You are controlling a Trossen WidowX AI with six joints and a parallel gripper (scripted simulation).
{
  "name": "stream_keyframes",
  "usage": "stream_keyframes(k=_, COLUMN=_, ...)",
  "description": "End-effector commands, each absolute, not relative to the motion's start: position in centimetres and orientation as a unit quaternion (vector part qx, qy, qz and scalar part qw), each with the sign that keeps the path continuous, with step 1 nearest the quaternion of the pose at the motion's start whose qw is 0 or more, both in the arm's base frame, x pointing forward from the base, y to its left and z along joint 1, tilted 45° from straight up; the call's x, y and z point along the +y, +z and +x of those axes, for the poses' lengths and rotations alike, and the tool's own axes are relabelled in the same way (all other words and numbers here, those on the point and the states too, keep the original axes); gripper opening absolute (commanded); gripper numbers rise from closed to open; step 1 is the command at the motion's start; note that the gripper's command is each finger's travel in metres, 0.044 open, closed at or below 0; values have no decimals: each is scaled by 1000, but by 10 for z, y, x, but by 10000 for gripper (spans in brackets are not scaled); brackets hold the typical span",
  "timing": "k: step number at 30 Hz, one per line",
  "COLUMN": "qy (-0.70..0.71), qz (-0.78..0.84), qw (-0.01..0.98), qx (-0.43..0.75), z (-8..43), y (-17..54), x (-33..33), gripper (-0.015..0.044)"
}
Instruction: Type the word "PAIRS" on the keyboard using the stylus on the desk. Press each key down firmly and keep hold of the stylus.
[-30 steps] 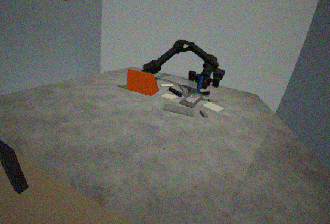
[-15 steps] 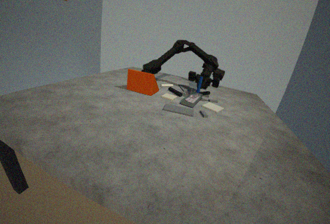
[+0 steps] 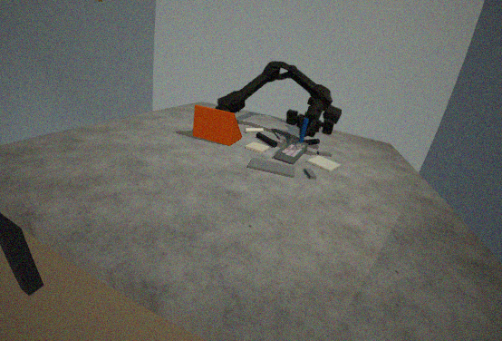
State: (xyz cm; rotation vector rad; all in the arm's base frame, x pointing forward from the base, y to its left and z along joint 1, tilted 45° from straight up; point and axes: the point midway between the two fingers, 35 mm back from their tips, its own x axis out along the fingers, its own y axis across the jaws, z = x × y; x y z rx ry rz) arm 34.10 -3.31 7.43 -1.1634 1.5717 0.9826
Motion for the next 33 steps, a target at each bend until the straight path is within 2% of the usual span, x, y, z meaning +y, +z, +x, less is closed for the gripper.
stream_keyframes(k=1, qy=399, qz=-471, qw=460, qx=639, z=341, y=72, x=-32, gripper=81)
stream_keyframes(k=33, qy=399, qz=-471, qw=460, qx=639, z=342, y=66, x=-26, gripper=81)
